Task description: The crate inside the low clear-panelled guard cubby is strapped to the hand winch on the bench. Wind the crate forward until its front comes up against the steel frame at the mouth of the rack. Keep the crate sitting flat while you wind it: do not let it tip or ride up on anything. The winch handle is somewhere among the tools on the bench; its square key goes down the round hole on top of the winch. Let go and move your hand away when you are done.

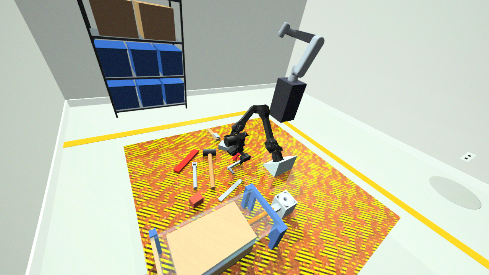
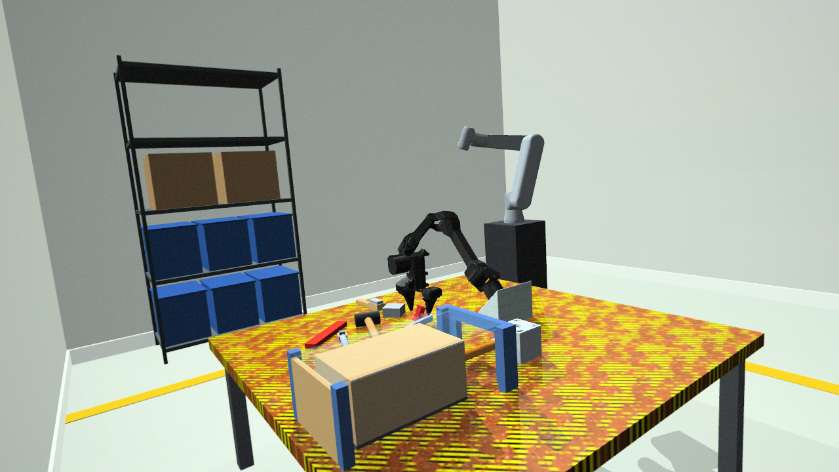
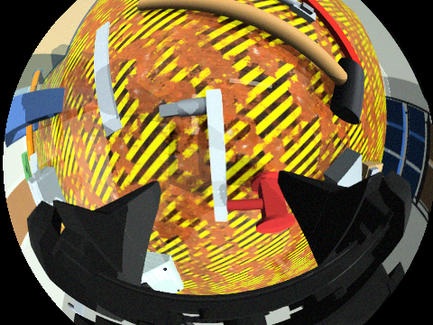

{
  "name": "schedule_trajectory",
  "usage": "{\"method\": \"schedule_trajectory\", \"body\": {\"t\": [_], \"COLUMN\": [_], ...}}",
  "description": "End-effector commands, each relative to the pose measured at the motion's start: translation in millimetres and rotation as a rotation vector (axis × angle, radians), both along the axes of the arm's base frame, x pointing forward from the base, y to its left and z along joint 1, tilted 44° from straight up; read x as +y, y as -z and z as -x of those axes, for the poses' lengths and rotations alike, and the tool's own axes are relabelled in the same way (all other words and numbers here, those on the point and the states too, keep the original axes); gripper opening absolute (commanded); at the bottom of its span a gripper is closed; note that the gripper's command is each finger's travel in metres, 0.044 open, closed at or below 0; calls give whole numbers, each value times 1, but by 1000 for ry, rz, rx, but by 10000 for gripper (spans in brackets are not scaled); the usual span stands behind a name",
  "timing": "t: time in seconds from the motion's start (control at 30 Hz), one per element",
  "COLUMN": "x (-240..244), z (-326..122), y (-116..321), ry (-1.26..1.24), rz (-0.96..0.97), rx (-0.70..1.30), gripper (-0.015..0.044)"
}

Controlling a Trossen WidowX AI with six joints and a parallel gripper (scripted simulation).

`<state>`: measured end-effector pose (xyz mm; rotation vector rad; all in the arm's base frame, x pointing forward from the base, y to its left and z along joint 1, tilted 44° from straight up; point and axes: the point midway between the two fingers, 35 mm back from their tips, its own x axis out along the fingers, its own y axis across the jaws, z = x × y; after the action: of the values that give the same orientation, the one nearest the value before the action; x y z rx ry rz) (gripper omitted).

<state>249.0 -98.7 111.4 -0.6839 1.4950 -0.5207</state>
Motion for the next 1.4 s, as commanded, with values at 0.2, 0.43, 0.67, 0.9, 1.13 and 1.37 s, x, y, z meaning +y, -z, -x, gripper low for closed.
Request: {"method": "schedule_trajectory", "body": {"t": [0.2, 0.43, 0.67, 0.9, 1.13, 1.37], "x": [-27, -30, -37, -35, -35, -35], "z": [-6, -6, -6, -7, -7, -7], "y": [25, 28, 35, 32, 32, 32], "ry": [-1, -1, -1, 2, 2, 2], "rz": [0, 0, 1, 5, 5, 5], "rx": [12, 12, 12, 5, 5, 5], "gripper": [440, 440, 440, 309, 125, 20]}}
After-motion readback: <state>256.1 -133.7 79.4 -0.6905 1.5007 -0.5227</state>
